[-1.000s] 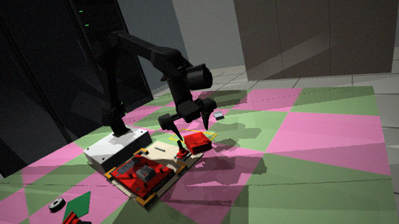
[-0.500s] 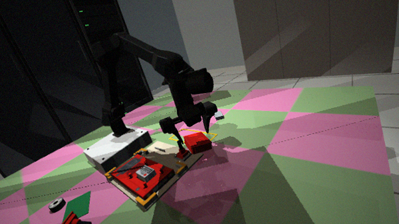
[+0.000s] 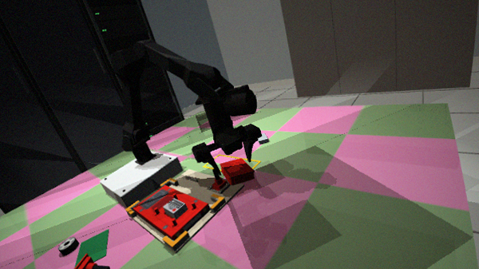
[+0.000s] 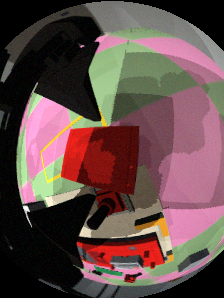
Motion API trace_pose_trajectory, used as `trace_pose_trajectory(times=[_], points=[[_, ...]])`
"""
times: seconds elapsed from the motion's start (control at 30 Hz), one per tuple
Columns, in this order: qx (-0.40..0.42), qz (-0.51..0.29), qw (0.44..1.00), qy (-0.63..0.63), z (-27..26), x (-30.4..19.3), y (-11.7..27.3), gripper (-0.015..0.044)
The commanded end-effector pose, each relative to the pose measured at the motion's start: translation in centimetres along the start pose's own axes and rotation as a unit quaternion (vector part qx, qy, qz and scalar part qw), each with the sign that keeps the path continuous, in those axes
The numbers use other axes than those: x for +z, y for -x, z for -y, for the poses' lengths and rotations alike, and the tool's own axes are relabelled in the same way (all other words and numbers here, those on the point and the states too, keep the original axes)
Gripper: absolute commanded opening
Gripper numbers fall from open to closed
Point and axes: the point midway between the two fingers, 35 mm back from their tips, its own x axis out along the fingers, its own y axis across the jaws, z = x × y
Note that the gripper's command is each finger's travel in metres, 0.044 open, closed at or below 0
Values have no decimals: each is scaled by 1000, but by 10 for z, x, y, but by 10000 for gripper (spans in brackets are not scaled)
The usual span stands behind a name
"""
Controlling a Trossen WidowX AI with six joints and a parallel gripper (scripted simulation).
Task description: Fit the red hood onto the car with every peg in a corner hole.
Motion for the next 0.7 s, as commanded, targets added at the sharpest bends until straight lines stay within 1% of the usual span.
trace_pose_trajectory(times=[0.0,0.67], points=[[0,0,1000,1,0,0,-3,440],[0,0,1000,1,0,0,-13,440]])
